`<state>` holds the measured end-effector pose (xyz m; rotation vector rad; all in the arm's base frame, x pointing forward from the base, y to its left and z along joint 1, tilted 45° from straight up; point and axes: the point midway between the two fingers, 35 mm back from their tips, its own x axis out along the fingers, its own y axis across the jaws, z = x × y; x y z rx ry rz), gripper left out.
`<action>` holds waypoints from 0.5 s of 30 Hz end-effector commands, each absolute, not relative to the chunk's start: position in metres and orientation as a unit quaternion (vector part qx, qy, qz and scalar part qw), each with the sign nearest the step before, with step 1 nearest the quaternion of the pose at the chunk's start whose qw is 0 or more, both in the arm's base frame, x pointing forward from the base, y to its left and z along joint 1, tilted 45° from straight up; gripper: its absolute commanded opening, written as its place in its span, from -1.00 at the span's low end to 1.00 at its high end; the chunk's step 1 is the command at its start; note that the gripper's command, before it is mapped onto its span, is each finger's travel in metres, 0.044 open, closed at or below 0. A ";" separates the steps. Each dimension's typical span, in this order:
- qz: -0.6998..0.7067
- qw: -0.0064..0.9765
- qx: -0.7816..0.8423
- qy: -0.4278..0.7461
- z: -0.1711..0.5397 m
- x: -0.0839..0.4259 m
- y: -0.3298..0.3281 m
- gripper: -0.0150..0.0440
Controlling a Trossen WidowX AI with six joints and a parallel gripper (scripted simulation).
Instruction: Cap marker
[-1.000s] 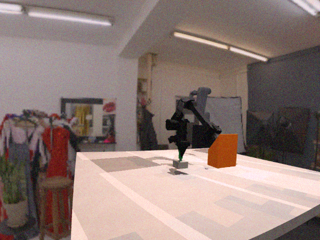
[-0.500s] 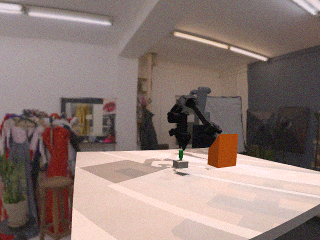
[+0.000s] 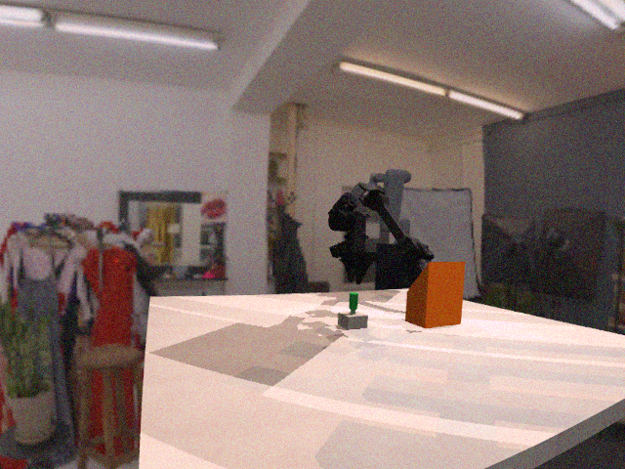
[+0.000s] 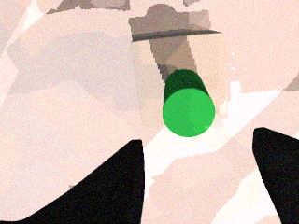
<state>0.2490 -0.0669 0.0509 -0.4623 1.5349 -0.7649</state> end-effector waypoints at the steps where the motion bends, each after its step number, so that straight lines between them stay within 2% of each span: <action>1: -0.326 0.628 -0.211 0.675 0.050 0.249 -0.067 -0.07; 6: -0.326 0.628 -0.211 0.675 0.050 0.249 -0.067 -0.49; 15: -0.326 0.628 -0.211 0.675 0.050 0.249 -0.068 -0.49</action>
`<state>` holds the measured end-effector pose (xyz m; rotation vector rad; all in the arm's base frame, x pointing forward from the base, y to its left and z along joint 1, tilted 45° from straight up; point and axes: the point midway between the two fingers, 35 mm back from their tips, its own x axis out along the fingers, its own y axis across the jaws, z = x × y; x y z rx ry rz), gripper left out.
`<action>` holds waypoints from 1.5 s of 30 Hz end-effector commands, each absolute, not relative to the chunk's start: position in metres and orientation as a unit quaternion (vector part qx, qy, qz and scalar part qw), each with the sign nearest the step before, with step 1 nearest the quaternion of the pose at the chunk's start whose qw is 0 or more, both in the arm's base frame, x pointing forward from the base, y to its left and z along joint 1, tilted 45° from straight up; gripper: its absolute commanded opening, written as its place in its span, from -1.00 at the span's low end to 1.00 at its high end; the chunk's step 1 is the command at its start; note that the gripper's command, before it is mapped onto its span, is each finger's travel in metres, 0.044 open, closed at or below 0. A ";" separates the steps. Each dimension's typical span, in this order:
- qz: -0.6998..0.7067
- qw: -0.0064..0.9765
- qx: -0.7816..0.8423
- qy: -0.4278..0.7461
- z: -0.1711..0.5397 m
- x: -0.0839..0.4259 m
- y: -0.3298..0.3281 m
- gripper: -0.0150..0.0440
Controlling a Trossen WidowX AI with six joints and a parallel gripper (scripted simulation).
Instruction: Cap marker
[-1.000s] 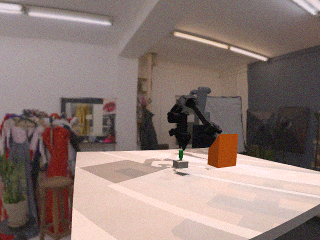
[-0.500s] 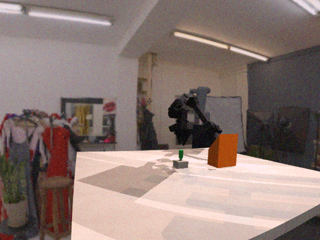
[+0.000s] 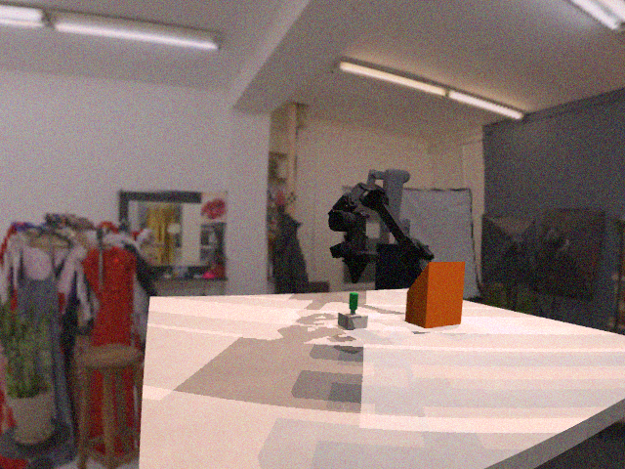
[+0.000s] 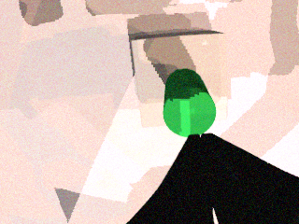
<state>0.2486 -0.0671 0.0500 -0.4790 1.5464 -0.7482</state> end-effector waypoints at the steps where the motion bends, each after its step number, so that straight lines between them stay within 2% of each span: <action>1: -0.326 0.628 -0.211 0.675 0.049 0.249 -0.068 -0.49; 37: -0.326 0.632 -0.208 0.672 0.024 0.247 -0.092 -0.49; 45: -0.323 0.632 -0.208 0.673 0.085 0.258 -0.031 -0.49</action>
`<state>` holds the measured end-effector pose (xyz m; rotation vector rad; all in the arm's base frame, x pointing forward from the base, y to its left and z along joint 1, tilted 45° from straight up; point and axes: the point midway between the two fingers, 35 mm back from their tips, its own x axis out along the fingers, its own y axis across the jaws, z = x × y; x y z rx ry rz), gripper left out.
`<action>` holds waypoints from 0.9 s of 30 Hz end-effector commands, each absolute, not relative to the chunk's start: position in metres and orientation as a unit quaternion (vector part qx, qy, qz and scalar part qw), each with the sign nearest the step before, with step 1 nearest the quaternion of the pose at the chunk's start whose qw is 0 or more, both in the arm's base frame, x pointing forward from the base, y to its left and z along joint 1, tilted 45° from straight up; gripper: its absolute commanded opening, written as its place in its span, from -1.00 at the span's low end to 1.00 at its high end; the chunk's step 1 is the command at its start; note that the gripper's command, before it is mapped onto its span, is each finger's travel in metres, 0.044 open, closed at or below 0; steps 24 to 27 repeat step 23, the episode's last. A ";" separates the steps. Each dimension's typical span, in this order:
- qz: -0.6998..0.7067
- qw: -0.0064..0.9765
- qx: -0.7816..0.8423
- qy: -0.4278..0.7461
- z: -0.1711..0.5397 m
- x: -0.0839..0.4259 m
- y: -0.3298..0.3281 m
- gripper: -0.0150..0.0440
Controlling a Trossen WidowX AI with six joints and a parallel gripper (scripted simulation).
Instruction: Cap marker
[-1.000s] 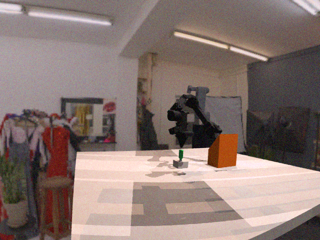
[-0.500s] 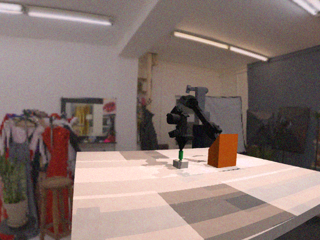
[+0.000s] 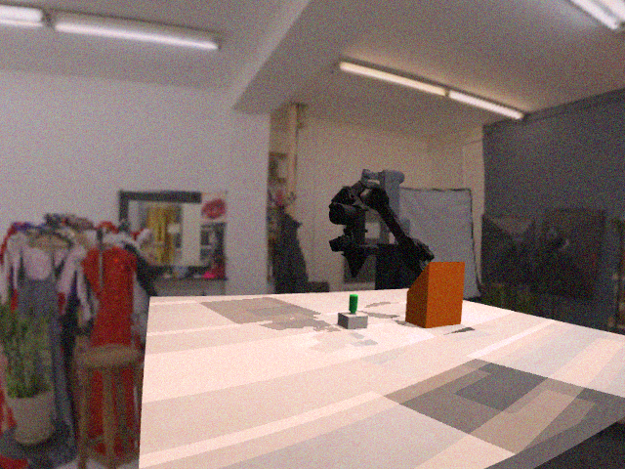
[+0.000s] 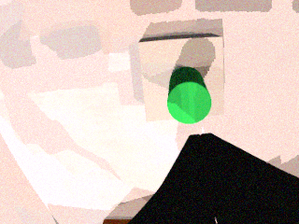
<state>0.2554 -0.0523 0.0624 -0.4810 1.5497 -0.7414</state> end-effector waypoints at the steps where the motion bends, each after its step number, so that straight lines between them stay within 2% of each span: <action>1: -0.324 0.631 -0.208 0.673 0.087 0.258 -0.029 -0.49; 4: -0.324 0.631 -0.208 0.673 0.087 0.258 -0.029 -0.49; 21: -0.324 0.631 -0.208 0.673 0.087 0.258 -0.029 1.00; 27: -0.324 0.631 -0.208 0.673 0.087 0.258 -0.029 1.00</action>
